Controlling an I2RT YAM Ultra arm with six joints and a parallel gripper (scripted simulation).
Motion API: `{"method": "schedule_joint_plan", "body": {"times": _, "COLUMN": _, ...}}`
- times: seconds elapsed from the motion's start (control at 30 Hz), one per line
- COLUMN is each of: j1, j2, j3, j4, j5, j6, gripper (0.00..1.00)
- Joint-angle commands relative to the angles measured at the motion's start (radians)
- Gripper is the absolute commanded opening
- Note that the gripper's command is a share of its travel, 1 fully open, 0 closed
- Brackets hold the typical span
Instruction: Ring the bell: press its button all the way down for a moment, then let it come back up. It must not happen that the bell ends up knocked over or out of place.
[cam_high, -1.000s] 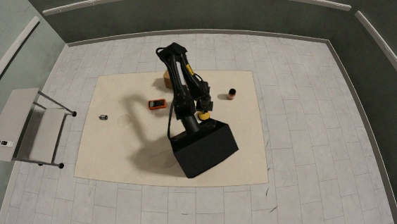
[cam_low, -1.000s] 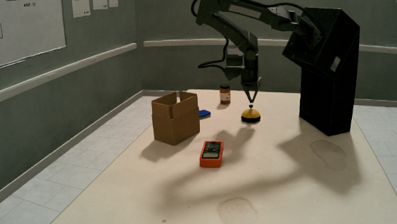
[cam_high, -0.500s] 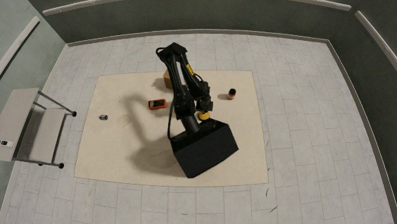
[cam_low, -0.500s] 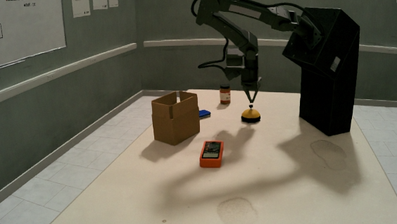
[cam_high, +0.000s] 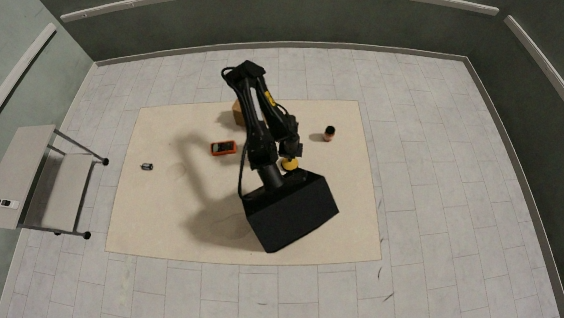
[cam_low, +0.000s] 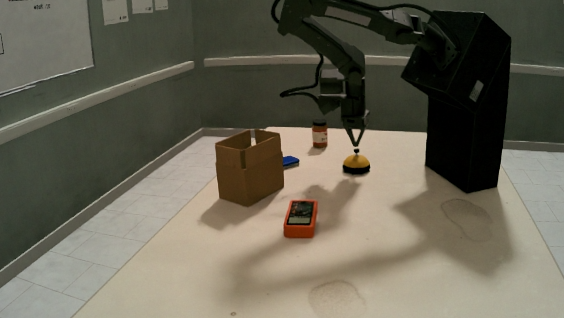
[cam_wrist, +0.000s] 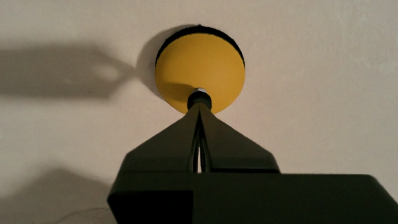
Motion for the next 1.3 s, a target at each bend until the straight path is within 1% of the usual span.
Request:
{"method": "schedule_joint_plan", "body": {"times": 0.0, "j1": -0.002, "j2": -0.019, "j3": 0.007, "j4": -0.004, "j5": 0.011, "j6": 0.003, "gripper": 0.0}}
{"method": "schedule_joint_plan", "body": {"times": 1.03, "j1": -0.002, "j2": -0.019, "j3": 0.007, "j4": -0.003, "j5": 0.011, "j6": 0.003, "gripper": 0.0}}
{"method": "schedule_joint_plan", "body": {"times": 1.27, "j1": -0.003, "j2": -0.012, "j3": -0.029, "j4": 0.019, "j5": 0.011, "j6": 0.002, "gripper": 0.0}}
